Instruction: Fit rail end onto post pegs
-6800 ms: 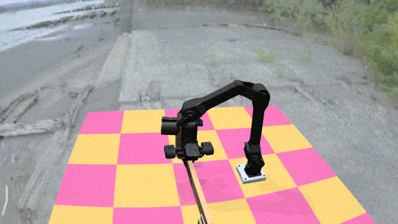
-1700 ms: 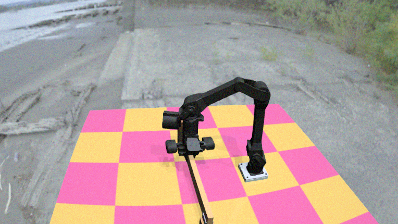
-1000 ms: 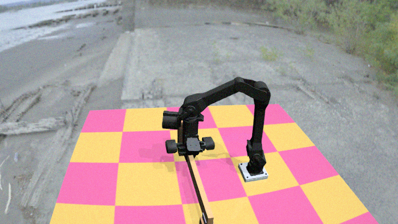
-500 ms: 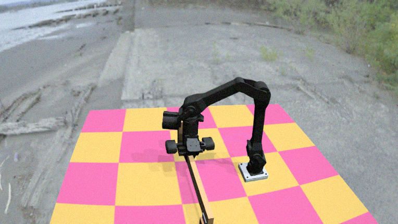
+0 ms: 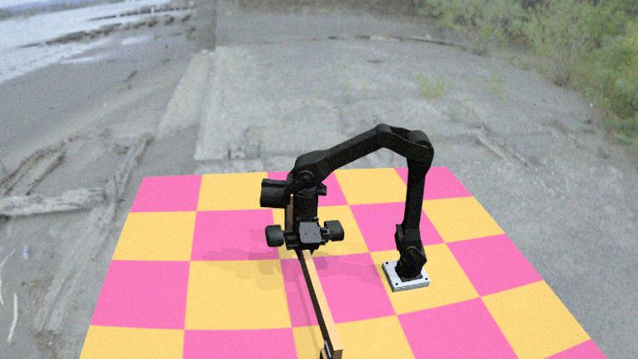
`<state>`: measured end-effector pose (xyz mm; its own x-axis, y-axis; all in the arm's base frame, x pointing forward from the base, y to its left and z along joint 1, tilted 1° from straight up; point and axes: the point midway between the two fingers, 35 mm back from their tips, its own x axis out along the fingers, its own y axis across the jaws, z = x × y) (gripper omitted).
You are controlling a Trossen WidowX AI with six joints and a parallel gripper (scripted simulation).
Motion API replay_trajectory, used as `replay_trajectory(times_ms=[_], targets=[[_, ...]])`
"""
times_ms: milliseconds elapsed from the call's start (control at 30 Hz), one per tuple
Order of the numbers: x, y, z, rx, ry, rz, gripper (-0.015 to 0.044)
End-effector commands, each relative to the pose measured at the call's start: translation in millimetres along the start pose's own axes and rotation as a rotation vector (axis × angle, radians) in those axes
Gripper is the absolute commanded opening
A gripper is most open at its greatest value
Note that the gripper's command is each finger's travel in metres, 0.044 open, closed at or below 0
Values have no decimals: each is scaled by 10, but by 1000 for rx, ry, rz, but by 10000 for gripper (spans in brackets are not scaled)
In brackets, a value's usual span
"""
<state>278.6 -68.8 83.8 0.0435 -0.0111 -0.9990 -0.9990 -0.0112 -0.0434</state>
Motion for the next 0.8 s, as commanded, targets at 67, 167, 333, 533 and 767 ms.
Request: replay_trajectory(times_ms=[67,167,333,533,767], targets=[[-8,-2,-18,2,-1,-2,0],[-12,-2,-26,2,-1,-2,0],[-22,-2,-38,2,0,-2,0],[-32,-2,-42,2,0,-2,0],[-36,-3,-23,2,-1,-2,0]])
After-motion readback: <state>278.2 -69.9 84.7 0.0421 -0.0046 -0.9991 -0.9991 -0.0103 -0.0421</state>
